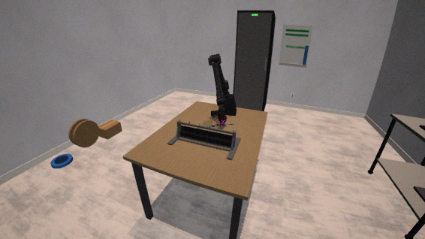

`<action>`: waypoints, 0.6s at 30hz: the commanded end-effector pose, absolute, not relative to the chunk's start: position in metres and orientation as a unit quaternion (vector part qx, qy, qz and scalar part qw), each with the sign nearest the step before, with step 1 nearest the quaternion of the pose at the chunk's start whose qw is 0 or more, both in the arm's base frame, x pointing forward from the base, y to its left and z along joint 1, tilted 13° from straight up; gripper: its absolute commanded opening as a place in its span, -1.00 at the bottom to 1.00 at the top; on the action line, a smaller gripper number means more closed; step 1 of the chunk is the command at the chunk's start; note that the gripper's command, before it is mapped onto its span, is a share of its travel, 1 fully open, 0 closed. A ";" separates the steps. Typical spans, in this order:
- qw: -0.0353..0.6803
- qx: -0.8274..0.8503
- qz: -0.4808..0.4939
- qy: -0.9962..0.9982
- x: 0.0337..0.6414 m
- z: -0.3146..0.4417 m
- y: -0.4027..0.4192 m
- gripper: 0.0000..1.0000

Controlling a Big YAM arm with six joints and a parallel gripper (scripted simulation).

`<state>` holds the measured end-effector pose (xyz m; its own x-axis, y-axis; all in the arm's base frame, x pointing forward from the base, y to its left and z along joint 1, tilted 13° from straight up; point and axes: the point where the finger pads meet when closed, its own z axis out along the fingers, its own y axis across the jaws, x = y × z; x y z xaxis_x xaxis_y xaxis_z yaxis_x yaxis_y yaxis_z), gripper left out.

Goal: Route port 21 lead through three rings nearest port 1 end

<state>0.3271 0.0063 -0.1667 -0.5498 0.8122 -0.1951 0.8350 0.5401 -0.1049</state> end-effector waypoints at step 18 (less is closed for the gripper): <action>0.076 0.474 -0.084 0.873 0.344 -0.166 0.004 -0.35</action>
